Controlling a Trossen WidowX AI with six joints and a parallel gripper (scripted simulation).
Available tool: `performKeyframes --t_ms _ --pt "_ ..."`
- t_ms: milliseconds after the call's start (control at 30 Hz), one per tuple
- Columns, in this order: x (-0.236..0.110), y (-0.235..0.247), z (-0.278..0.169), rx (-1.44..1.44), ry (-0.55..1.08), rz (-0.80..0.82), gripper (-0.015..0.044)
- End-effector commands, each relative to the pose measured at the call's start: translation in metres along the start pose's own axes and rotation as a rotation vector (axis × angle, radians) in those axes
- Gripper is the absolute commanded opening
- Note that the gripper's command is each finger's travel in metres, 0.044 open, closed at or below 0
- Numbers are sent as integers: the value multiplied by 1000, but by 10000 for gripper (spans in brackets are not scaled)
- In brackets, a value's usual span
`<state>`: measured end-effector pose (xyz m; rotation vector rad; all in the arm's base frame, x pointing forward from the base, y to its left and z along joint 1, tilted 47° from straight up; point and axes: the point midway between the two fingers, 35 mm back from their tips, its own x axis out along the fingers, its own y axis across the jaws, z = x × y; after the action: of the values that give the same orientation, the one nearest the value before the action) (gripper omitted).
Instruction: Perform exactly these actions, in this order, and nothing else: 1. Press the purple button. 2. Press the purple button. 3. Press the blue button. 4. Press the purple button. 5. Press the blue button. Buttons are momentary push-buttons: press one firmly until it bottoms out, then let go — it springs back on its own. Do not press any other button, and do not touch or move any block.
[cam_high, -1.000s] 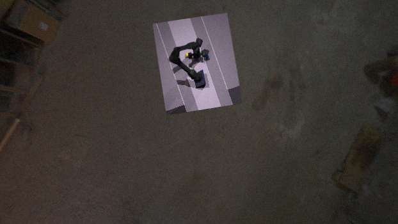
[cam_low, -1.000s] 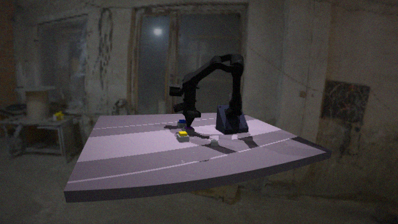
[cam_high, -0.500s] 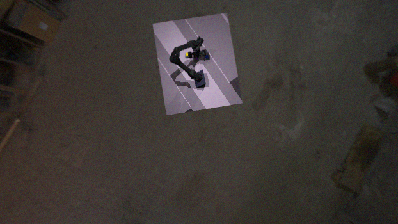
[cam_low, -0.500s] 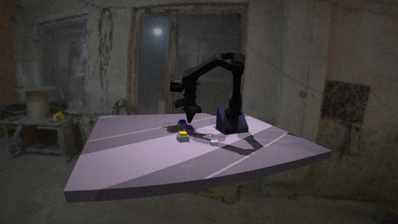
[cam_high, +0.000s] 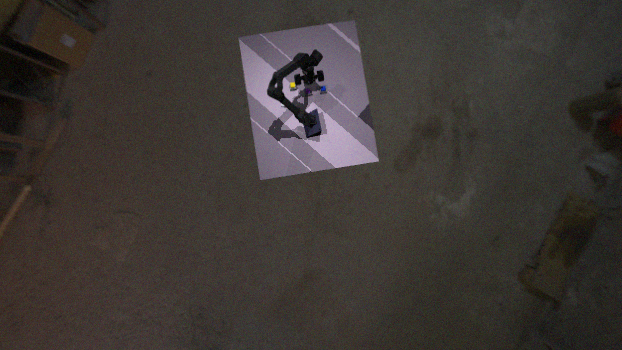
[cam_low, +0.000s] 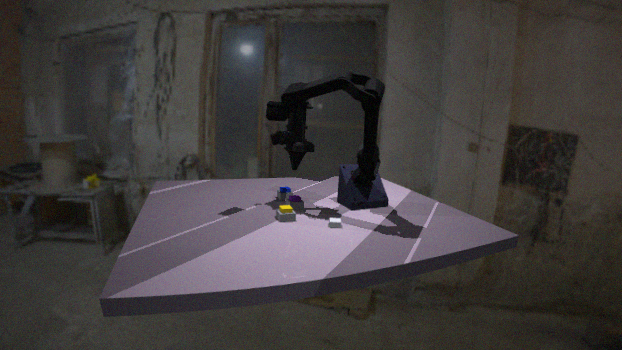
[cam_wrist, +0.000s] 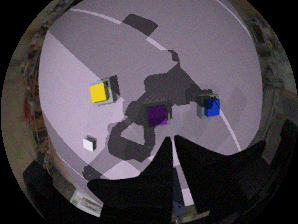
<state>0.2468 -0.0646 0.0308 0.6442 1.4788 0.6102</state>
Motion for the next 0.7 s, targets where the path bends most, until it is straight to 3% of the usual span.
performKeyframes --t_ms 0,167,333,500,667 --pt "-3 -39 2 5 3 -7 20" --pt "-1 -102 -2 4 2 -5 20" --pt "2 -105 -3 4 2 -5 20" --pt "59 -105 -3 3 1 -3 20" --pt "61 -105 -3 3 1 -3 20"
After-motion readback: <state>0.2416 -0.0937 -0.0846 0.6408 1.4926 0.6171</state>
